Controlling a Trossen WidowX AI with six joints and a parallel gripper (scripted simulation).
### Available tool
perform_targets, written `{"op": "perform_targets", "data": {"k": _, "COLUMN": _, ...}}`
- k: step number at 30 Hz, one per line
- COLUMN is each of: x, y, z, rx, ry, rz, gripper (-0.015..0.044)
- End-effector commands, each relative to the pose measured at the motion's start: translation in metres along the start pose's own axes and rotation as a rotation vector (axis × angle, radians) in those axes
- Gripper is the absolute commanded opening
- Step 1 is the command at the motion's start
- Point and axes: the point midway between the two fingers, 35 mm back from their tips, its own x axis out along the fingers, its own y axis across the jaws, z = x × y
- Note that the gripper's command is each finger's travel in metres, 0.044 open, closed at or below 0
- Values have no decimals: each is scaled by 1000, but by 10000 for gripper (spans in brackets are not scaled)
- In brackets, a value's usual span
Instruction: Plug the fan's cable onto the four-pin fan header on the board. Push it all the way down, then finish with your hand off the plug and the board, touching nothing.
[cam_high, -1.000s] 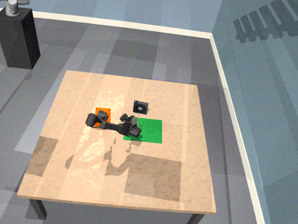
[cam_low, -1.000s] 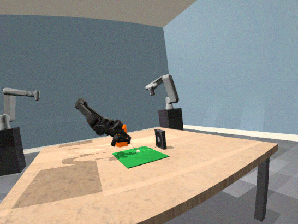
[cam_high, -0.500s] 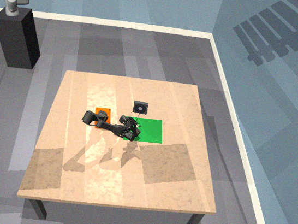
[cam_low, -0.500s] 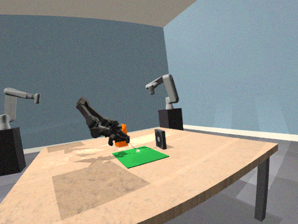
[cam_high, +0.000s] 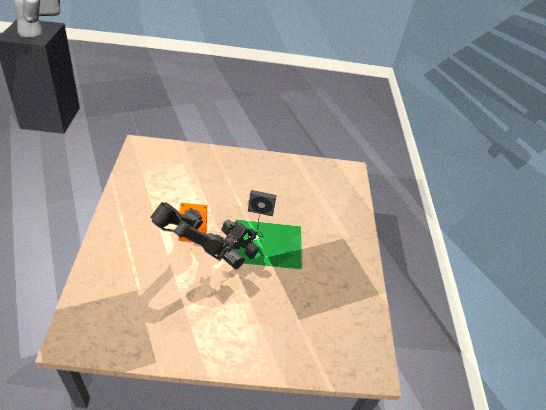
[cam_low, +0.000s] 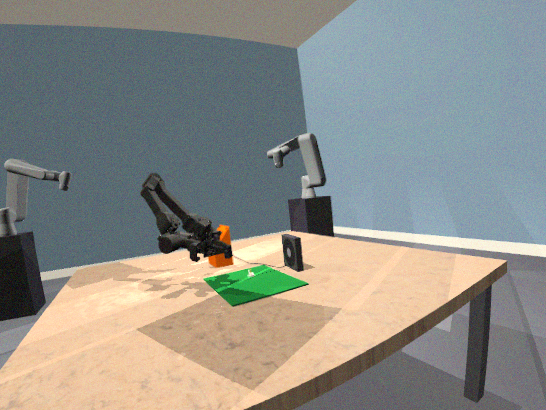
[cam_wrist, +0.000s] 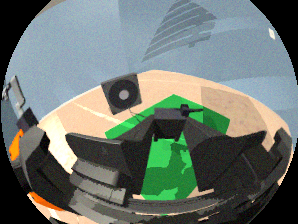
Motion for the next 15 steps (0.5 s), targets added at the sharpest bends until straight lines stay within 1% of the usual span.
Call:
{"op": "perform_targets", "data": {"k": 1, "x": -4, "y": 0, "z": 2, "rx": -47, "ry": -40, "rz": -39, "gripper": 0}}
{"op": "perform_targets", "data": {"k": 5, "x": -6, "y": -1, "z": 2, "rx": -72, "ry": -59, "rz": -63, "gripper": 0}}
{"op": "perform_targets", "data": {"k": 15, "x": -6, "y": -2, "z": 6, "rx": -52, "ry": -41, "rz": -50, "gripper": 0}}
